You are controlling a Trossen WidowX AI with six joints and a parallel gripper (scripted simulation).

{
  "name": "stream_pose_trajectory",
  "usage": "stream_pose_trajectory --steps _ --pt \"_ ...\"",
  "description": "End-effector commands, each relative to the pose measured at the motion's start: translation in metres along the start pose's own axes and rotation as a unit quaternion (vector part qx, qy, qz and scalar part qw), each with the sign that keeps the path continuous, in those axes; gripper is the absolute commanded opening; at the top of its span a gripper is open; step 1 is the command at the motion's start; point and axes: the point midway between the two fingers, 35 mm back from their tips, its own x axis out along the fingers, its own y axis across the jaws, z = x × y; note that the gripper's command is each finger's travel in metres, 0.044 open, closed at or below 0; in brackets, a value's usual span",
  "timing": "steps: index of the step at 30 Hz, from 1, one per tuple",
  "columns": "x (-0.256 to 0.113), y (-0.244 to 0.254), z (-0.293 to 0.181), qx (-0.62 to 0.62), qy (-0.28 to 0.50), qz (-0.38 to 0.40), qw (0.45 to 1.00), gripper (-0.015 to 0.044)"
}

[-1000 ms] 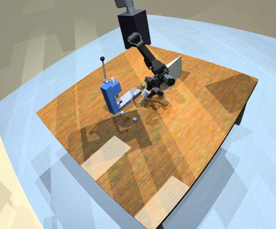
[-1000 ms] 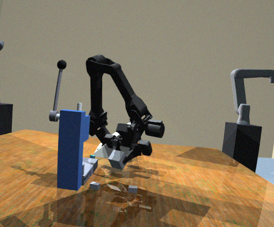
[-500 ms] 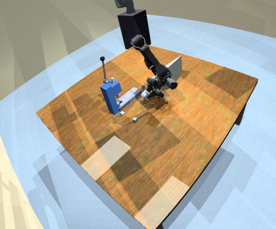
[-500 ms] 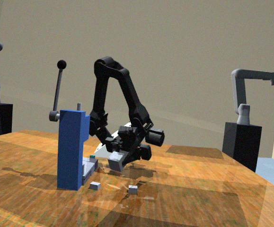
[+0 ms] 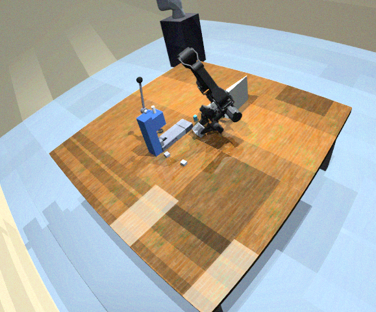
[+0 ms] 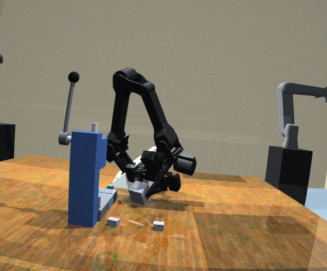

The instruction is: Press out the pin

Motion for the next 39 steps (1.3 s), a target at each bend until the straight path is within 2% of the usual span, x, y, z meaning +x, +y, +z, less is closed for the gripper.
stream_pose_trajectory --steps 1,17,33,34,39 --pt "-0.0002 0.0002 0.001 0.003 -0.005 0.001 1.0 0.0" --pt "-0.0009 0.0002 0.002 0.003 -0.012 0.001 1.0 0.0" --pt "-0.0009 0.0002 0.002 0.003 -0.012 0.001 1.0 0.042" --pt "-0.0009 0.0002 0.002 0.003 -0.012 0.001 1.0 0.044" --pt "-0.0009 0.0002 0.002 0.003 -0.012 0.001 1.0 0.044"
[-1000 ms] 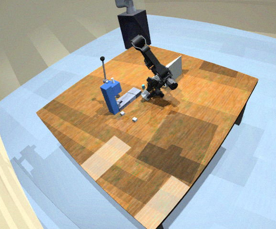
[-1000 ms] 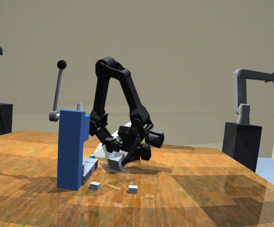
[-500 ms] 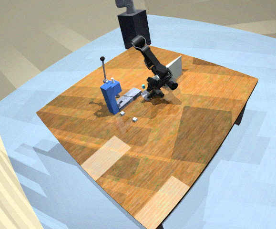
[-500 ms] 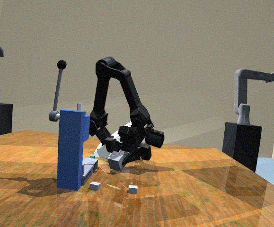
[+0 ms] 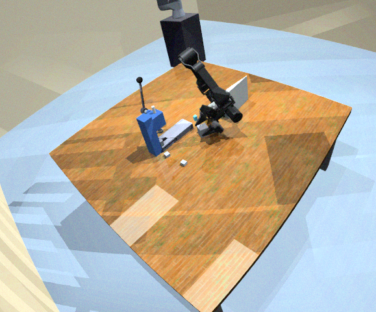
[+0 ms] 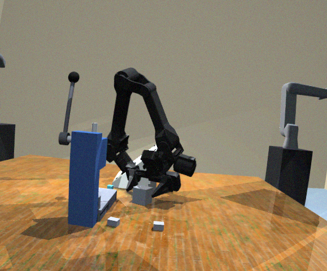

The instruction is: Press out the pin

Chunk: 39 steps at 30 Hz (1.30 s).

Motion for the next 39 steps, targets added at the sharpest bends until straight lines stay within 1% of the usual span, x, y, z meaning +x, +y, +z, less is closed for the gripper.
stream_pose_trajectory --steps 1,29,31,33,37,39 --pt "0.0 0.0 0.0 0.002 -0.001 0.0 1.0 0.044" --pt "-0.001 0.001 0.001 0.002 0.004 0.0 1.0 0.044" --pt "-0.005 0.005 0.007 0.003 0.042 -0.004 0.999 0.044" --pt "-0.014 0.008 0.017 0.004 0.102 -0.007 0.995 0.044" --pt "-0.039 0.006 0.042 0.003 0.222 -0.003 0.975 0.044" --pt "-0.05 0.002 0.051 0.002 0.261 0.001 0.965 0.044"
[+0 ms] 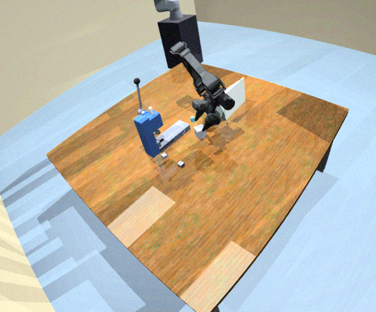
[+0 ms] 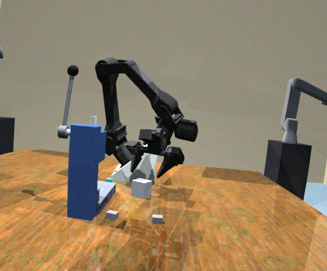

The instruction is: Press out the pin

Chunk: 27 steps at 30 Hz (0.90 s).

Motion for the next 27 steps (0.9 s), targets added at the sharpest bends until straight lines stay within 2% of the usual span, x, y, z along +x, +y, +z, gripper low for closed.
stream_pose_trajectory --steps 1,22,24,27 --pt "-0.0244 -0.0064 0.009 -0.005 0.077 0.005 0.997 0.044" --pt "-0.0239 -0.0062 0.0091 -0.002 0.075 0.006 0.997 0.044" --pt "-0.0233 -0.0062 0.0096 -0.031 0.084 0.006 0.996 0.044" --pt "-0.0211 -0.0062 0.0119 -0.149 0.123 0.014 0.981 0.044"
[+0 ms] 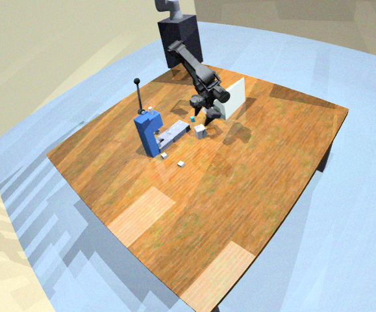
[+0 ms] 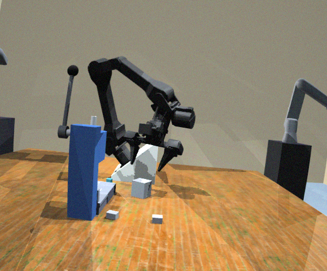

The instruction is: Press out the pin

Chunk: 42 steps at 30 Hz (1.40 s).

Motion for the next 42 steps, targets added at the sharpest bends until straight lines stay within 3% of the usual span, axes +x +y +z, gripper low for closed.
stream_pose_trajectory --steps 1,7,13,17,35,42 --pt "0.001 0.0 0.005 -0.123 0.046 0.005 0.991 0.044" --pt "0.004 -0.001 0.012 -0.362 0.119 0.052 0.923 0.044" --pt "0.004 -0.003 0.022 -0.568 0.157 0.141 0.795 0.044" --pt "0.004 -0.004 0.026 -0.637 0.157 0.182 0.732 0.044" --pt "0.004 -0.003 0.027 -0.641 0.157 0.184 0.728 0.044" --pt "0.02 -0.002 0.018 -0.642 0.157 0.183 0.728 0.044"
